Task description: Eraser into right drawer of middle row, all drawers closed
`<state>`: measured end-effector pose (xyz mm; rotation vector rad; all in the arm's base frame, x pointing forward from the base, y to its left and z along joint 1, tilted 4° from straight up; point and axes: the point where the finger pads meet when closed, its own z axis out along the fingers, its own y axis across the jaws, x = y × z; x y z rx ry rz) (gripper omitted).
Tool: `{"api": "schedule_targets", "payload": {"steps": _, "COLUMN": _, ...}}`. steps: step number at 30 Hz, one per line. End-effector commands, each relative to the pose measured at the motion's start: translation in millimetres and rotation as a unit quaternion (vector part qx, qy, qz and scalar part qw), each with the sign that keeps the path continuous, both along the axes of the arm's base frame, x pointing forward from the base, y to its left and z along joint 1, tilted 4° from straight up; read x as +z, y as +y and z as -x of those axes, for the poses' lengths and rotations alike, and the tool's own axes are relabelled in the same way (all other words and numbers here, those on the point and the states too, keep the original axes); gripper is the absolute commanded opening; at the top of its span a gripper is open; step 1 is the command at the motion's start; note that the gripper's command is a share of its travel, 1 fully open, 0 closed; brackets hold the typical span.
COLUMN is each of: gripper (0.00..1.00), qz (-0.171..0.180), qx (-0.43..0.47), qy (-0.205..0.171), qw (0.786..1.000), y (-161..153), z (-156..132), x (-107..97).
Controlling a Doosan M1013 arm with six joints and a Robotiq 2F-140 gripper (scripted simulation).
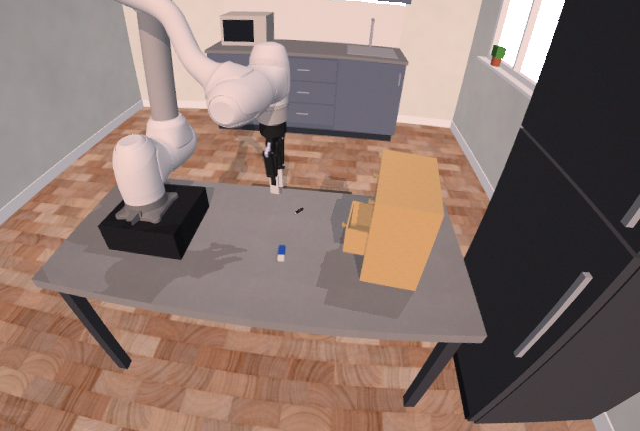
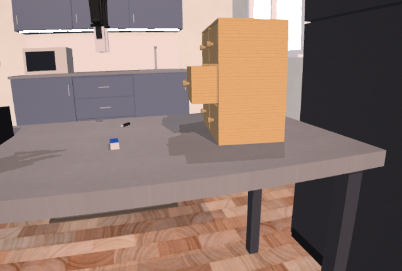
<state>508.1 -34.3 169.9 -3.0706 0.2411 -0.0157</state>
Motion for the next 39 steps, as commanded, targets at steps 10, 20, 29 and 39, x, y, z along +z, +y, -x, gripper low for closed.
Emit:
{"api": "schedule_targets", "payload": {"steps": 10, "gripper": 0.20, "qz": -0.002, "qx": 0.001, "qy": 0.015, "qw": 1.000, "y": 0.2, "z": 2.5, "x": 2.6}}
{"api": "schedule_targets", "payload": {"steps": 20, "gripper": 0.20, "qz": -0.002, "qx": 0.001, "qy": 0.015, "qw": 1.000, "y": 0.2, "z": 2.5, "x": 2.7}}
{"api": "schedule_targets", "payload": {"steps": 29, "gripper": 0.20, "qz": -0.003, "qx": -0.026, "qy": 0.017, "qw": 1.000, "y": -1.0, "z": 0.6, "x": -5.1}}
{"api": "schedule_targets", "payload": {"steps": 39, "gripper": 0.20, "qz": -0.004, "qx": -0.279, "qy": 0.033, "qw": 0.960, "y": -13.1, "z": -12.8, "x": -85.8}}
